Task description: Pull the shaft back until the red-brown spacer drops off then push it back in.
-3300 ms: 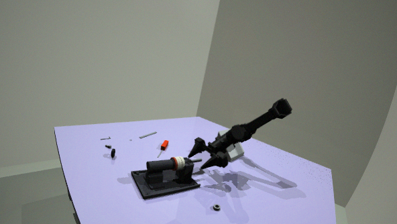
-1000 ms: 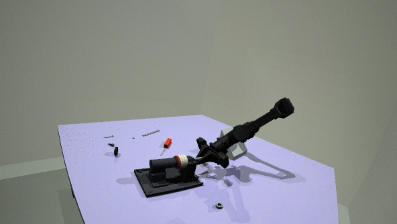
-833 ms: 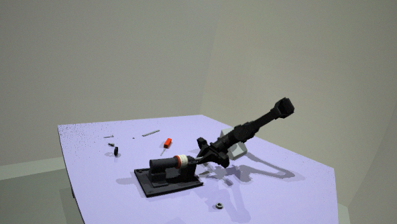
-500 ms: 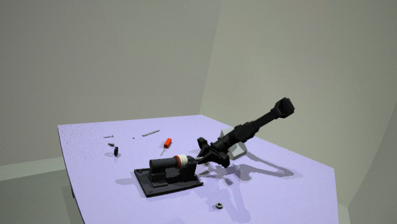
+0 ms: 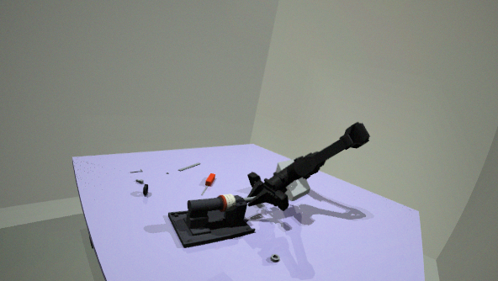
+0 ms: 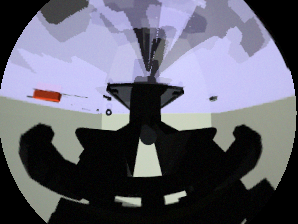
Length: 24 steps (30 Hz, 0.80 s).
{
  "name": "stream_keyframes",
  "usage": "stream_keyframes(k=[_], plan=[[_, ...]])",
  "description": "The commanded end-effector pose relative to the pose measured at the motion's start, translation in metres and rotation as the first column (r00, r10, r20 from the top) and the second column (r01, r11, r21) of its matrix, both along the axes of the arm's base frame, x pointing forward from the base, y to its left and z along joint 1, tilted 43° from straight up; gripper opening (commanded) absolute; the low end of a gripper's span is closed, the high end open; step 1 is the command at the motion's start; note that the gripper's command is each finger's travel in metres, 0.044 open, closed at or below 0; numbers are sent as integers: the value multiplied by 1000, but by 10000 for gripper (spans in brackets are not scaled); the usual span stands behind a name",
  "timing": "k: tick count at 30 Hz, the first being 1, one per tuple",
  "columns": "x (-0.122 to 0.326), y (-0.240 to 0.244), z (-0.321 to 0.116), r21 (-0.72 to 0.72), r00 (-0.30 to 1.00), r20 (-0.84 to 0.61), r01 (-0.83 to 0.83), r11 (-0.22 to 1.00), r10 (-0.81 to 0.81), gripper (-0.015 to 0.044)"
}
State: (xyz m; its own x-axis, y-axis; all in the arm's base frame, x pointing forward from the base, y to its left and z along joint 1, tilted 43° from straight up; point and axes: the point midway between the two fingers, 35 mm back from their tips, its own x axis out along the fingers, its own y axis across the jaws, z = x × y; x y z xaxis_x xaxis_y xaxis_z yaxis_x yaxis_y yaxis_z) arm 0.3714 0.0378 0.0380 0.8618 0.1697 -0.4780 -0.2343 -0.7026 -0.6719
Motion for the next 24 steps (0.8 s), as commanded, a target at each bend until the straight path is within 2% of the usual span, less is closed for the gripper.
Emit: stream_keyframes(k=[1, 24], plan=[[-1, 1, 1, 5, 1000, 0, -2, 1000, 2, 0], [-3, 1, 1, 5, 1000, 0, -2, 1000, 2, 0]])
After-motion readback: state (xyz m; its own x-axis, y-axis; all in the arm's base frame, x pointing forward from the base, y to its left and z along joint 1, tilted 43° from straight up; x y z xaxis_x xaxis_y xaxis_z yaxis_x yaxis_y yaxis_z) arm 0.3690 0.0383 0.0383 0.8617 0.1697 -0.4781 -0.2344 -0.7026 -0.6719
